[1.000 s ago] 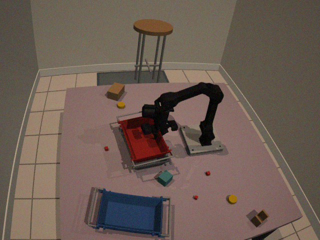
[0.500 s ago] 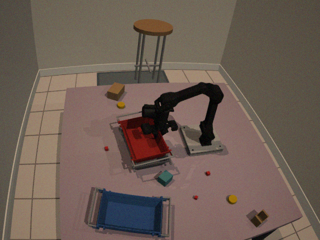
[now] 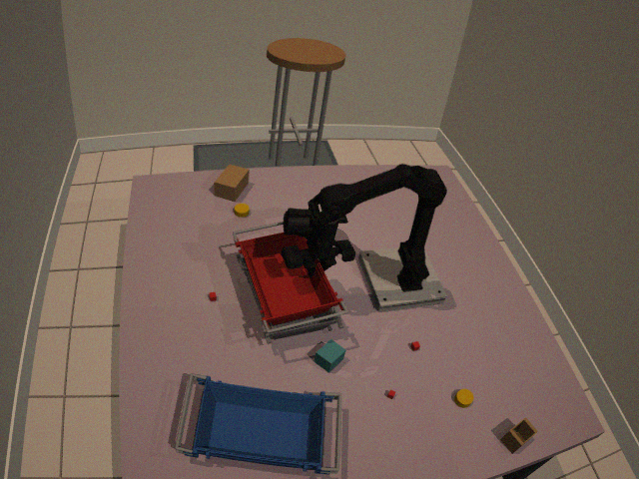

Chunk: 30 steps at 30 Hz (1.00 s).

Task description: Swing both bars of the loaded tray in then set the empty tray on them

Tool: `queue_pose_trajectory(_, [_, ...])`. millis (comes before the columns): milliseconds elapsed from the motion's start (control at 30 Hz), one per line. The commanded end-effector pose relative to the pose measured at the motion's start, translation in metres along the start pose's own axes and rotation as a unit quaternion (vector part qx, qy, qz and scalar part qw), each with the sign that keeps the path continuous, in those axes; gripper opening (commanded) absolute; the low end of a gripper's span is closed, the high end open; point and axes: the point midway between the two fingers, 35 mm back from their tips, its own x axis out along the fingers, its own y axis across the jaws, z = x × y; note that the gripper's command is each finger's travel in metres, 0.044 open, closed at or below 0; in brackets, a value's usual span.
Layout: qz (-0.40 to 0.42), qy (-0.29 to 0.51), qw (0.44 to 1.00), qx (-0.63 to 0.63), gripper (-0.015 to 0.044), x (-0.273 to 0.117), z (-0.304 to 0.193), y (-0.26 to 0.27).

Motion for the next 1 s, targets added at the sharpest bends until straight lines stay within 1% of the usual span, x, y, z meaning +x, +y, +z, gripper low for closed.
queue_pose_trajectory(0, [-0.025,0.0,1.0,-0.002,0.0073,0.0083,0.0,-0.01])
queue_pose_trajectory(833, [-0.025,0.0,1.0,-0.002,0.044,0.0083,0.0,-0.01])
queue_pose_trajectory(967, [-0.024,0.001,1.0,0.0,0.044,0.0079,-0.0006,-0.0094])
